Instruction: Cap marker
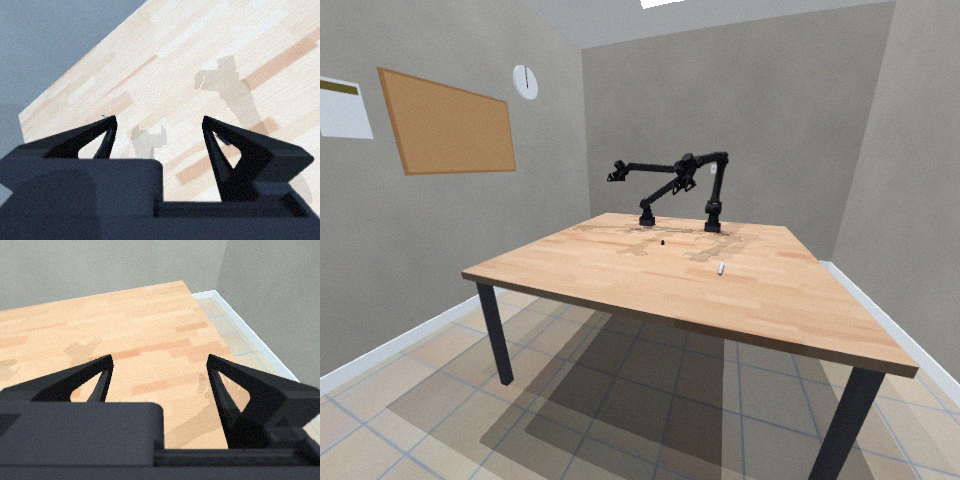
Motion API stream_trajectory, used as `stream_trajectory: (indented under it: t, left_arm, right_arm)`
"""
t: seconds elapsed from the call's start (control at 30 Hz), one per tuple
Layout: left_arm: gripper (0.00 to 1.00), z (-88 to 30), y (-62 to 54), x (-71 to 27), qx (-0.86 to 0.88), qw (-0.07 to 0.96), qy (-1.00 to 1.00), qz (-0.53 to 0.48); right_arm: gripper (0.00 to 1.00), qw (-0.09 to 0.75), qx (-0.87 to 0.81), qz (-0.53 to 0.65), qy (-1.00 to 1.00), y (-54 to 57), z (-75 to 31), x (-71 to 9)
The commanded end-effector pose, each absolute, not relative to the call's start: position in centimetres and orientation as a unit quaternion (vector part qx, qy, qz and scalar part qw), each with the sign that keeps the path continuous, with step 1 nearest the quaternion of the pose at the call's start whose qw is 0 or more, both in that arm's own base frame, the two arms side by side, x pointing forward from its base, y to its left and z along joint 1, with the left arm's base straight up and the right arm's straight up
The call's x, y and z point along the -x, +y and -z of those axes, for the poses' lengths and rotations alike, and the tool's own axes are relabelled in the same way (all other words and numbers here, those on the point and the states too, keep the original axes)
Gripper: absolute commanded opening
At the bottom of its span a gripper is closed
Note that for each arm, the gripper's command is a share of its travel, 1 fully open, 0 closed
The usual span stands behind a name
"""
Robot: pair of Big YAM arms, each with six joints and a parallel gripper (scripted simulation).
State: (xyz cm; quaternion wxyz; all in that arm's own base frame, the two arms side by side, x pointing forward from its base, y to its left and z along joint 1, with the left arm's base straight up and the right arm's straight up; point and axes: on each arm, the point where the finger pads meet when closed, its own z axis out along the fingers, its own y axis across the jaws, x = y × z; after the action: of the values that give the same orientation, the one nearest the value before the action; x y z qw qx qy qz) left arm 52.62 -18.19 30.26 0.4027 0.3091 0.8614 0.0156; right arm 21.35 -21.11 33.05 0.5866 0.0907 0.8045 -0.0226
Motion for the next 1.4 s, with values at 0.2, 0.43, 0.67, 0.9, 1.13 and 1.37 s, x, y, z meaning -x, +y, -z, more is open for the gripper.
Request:
stream_trajectory:
  t: [0.2,0.43,0.67,0.9,1.13,1.37]
  left_arm:
    - [1.0,-31.6,-18.3,-52.8,-0.307,0.415,0.856,-0.015]
    - [1.0,-31.6,-18.3,-52.8,-0.307,0.415,0.856,-0.015]
    - [1.0,-30.5,-17.1,-54.9,-0.276,0.421,0.864,-0.012]
    - [1.0,-24.1,-11.9,-59.9,-0.214,0.414,0.885,-0.01]
    - [1.0,-18.0,-5.7,-64.1,-0.153,0.414,0.897,-0.005]
    - [1.0,-10.2,1.6,-66.1,-0.09,0.406,0.91,0.003]
  right_arm:
    - [1.0,0.589,-0.086,0.028,0.803,-21.2,-33.6,-21.4]
    - [1.0,0.589,-0.086,0.028,0.803,-21.2,-33.6,-21.4]
    - [1.0,0.585,-0.095,0.002,0.805,-21.2,-34.6,-22.4]
    - [1.0,0.534,-0.112,-0.085,0.834,-21.0,-33.4,-27.2]
    - [1.0,0.479,-0.118,-0.14,0.858,-19.9,-31.8,-31.5]
    - [1.0,0.382,-0.116,-0.199,0.895,-16.7,-28.7,-38.0]
